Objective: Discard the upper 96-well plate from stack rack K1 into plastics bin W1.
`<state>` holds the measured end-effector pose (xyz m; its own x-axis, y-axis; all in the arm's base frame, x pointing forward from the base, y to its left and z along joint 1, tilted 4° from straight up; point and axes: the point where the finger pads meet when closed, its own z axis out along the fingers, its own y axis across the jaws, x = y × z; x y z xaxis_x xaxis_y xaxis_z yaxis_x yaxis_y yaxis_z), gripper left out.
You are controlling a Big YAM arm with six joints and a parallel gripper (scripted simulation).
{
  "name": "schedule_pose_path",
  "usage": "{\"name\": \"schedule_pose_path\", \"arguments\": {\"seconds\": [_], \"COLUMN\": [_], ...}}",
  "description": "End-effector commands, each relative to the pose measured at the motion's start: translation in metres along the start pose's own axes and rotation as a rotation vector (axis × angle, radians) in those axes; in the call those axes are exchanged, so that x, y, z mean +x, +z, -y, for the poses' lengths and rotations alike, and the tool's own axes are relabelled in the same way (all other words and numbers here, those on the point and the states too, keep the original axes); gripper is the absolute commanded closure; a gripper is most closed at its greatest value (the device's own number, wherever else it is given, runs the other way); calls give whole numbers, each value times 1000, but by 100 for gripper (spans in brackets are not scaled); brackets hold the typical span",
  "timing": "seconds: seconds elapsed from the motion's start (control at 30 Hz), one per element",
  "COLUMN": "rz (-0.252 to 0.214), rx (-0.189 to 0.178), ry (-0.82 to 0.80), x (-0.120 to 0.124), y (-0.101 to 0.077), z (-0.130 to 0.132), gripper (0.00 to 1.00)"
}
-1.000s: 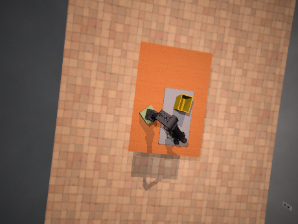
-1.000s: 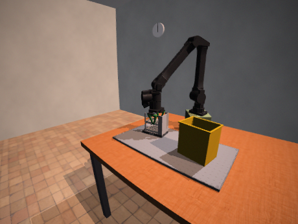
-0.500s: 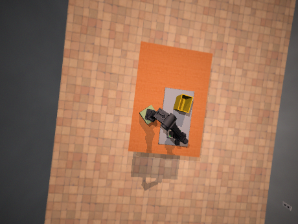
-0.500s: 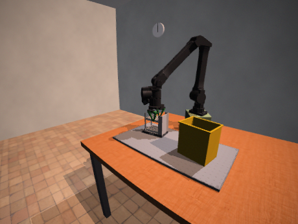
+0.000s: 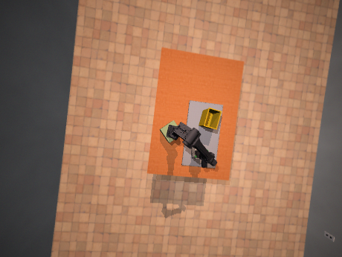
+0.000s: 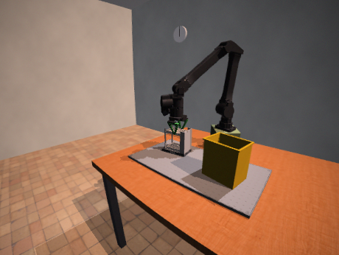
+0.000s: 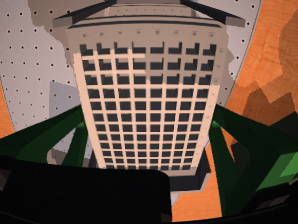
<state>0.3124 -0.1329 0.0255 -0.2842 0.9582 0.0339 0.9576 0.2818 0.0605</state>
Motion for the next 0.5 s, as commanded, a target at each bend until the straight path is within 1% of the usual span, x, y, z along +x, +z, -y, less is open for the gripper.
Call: {"name": "schedule_pose_path", "arguments": {"seconds": [0.0,0.37,0.43,0.47], "rz": [41,43,43,15], "rx": [-54,-55,-55,-25], "ry": [6,6,6,10], "x": [-18,-18,-18,-11], "y": [-29,-49,-49,-37], "z": [-17,-17,-17,-9], "gripper": [100,100,100,100]}}
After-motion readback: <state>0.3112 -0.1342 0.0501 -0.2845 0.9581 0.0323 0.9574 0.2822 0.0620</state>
